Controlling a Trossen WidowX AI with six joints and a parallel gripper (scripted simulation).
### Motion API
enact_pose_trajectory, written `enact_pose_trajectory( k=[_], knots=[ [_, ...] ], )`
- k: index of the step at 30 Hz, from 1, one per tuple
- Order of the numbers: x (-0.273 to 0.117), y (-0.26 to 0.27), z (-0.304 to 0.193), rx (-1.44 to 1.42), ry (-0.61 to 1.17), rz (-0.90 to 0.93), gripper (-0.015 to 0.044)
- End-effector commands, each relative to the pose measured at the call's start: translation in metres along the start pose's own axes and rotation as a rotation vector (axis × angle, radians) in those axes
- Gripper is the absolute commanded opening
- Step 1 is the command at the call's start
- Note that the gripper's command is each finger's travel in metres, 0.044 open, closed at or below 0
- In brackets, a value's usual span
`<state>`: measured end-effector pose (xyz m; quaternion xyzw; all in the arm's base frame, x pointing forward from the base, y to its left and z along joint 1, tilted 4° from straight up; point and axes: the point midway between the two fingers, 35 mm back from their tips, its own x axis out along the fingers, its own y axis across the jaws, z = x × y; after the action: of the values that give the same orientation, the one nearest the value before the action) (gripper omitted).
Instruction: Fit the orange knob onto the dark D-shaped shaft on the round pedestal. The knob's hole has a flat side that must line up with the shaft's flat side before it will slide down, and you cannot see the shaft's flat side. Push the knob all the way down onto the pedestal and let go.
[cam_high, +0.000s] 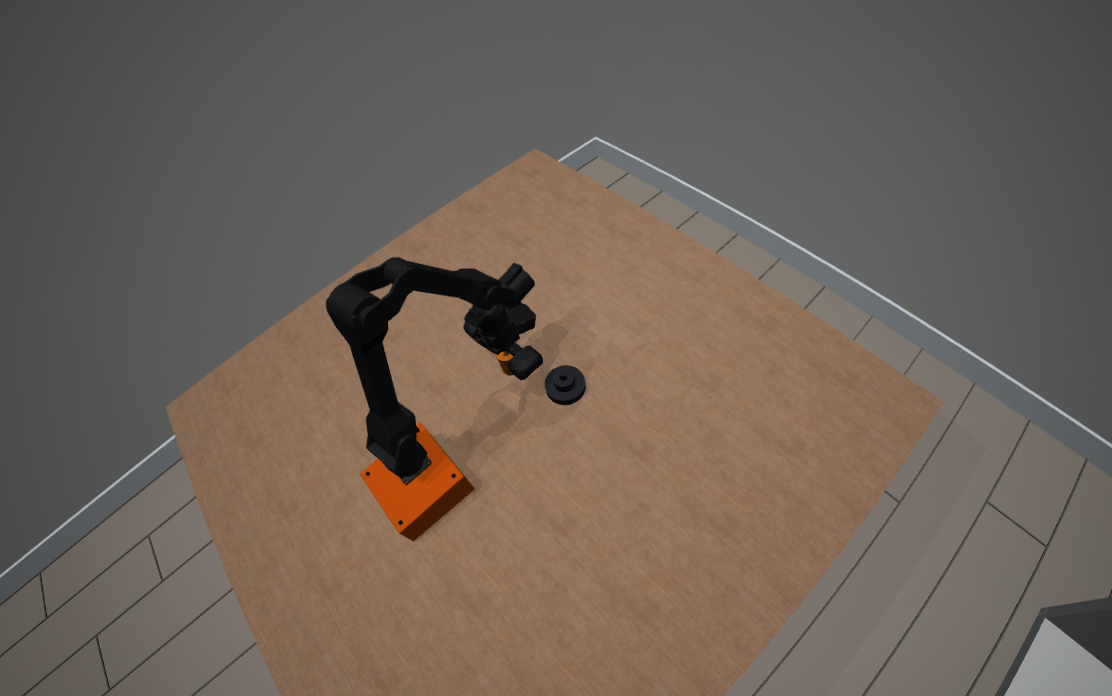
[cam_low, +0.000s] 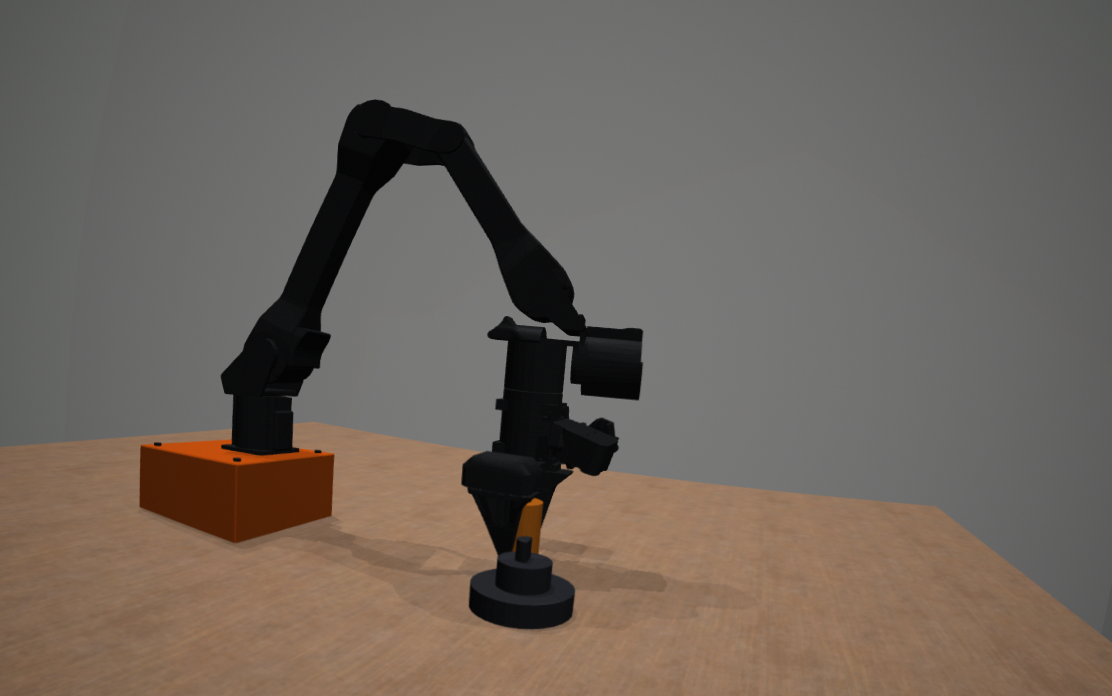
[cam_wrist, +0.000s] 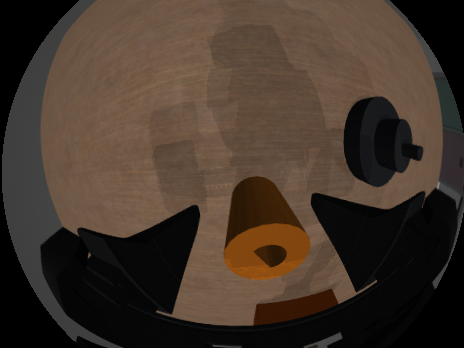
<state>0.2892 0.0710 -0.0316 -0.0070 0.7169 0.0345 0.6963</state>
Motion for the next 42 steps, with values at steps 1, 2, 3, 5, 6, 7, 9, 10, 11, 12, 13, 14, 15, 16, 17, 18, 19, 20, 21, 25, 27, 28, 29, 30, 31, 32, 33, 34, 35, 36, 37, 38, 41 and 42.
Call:
enact_pose_trajectory(
  k=[1,2,3,5,6,7,9,10,11,12,13,14,15,16,17,18,19,20,21,25,27,28,29,30,31,32,33,34,35,36,37,38,41,42],
  knots=[
    [0.005,-0.001,-0.001,0.004,0.004,-0.004,0.0414],
    [0.005,-0.001,-0.001,0.004,0.004,-0.004,0.0387],
    [0.005,-0.001,-0.001,0.004,0.004,-0.004,0.0361],
    [0.005,-0.001,-0.001,0.004,0.004,-0.004,0.0309],
    [0.005,-0.001,-0.001,0.004,0.004,-0.004,0.0282],
    [0.005,-0.001,-0.001,0.004,0.004,-0.004,0.0256],
    [0.005,-0.001,-0.001,0.004,0.004,-0.004,0.0204],
    [0.005,-0.001,-0.001,0.004,0.004,-0.004,0.0177],
    [0.005,-0.001,-0.001,0.004,0.004,-0.004,0.0171],
    [0.005,-0.001,-0.001,0.004,0.004,-0.004,0.0164],
    [0.005,-0.001,-0.001,0.004,0.004,-0.004,0.0157],
    [0.005,-0.001,-0.001,0.004,0.004,-0.004,0.0151],
    [0.005,-0.001,-0.001,0.004,0.004,-0.004,0.0144],
    [0.005,-0.001,-0.001,0.004,0.004,-0.004,0.0138],
    [0.005,-0.001,-0.001,0.004,0.004,-0.004,0.0111],
    [0.004,-0.001,-0.001,0.004,0.004,-0.004,0.0085],
    [0.001,0.0,0.0,0.003,0.004,-0.005,0.0059],
    [-0.004,0.0,0.002,0.001,0.004,-0.005,0.0032],
    [-0.01,0.001,0.003,0.002,0.004,-0.005,0.0006],
    [-0.036,0.003,0.008,0.002,0.003,-0.005,0.0],
    [-0.05,0.003,0.009,0.002,0.003,-0.005,0.0],
    [-0.057,0.004,0.01,0.002,0.001,-0.005,0.0],
    [-0.064,0.004,0.01,0.002,-0.001,-0.004,0.0],
    [-0.071,0.004,0.011,0.002,-0.003,-0.004,0.0],
    [-0.078,0.005,0.011,0.002,-0.004,-0.004,0.0],
    [-0.085,0.005,0.01,0.002,-0.005,-0.004,0.0],
    [-0.092,0.005,0.01,0.002,-0.005,-0.004,0.0],
    [-0.099,0.005,0.009,0.002,-0.005,-0.004,0.0],
    [-0.106,0.005,0.008,0.002,-0.004,-0.004,0.0],
    [-0.113,0.006,0.007,0.003,-0.003,-0.004,0.0],
    [-0.12,0.006,0.006,0.003,-0.001,-0.004,0.0],
    [-0.126,0.006,0.005,0.003,0.001,-0.004,0.0],
    [-0.136,0.006,0.002,0.004,0.004,-0.004,0.0],
    [-0.136,0.006,0.002,0.004,0.004,-0.004,0.0]
  ],
)
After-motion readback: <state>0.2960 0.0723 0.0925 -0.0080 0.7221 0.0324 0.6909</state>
